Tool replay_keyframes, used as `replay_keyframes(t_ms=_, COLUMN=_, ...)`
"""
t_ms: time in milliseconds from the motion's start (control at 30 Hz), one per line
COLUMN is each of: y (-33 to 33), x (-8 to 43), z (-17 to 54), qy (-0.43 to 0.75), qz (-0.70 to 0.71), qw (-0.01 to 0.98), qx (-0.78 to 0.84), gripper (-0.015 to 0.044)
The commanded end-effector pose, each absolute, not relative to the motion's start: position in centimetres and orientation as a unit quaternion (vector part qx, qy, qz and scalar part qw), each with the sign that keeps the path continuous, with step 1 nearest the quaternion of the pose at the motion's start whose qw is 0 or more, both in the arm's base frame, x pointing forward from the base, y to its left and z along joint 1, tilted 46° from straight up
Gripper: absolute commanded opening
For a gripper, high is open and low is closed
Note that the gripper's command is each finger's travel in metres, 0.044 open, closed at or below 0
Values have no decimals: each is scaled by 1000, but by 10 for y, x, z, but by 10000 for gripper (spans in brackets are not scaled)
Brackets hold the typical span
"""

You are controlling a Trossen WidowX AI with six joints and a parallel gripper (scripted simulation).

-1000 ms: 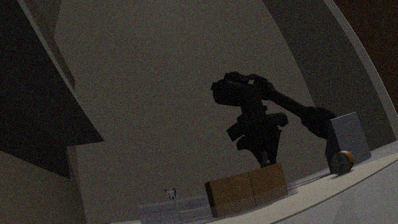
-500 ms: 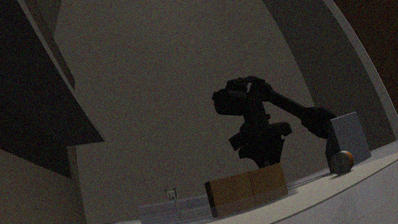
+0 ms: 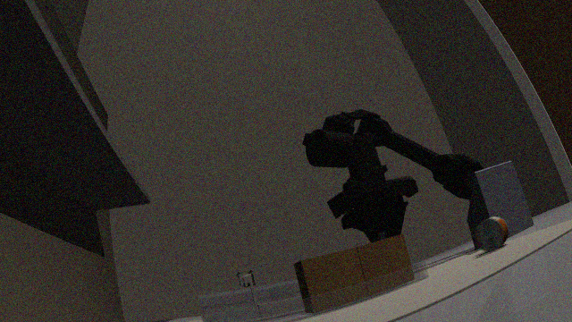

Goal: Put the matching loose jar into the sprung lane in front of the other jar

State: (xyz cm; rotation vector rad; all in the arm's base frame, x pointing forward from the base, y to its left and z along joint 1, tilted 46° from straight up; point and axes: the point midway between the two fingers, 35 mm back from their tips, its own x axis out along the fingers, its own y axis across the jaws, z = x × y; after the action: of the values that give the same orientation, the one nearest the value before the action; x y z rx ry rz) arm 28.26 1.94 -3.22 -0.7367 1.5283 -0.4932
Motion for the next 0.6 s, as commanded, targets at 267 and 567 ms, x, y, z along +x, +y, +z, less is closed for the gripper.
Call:
replay_keyframes(t_ms=267, y=19, x=287, z=-34, qy=669, qz=-215, qw=632, qx=-326, gripper=0)
replay_keyframes(t_ms=567, y=20, x=290, z=-35, qy=669, qz=-215, qw=632, qx=-326, gripper=0)
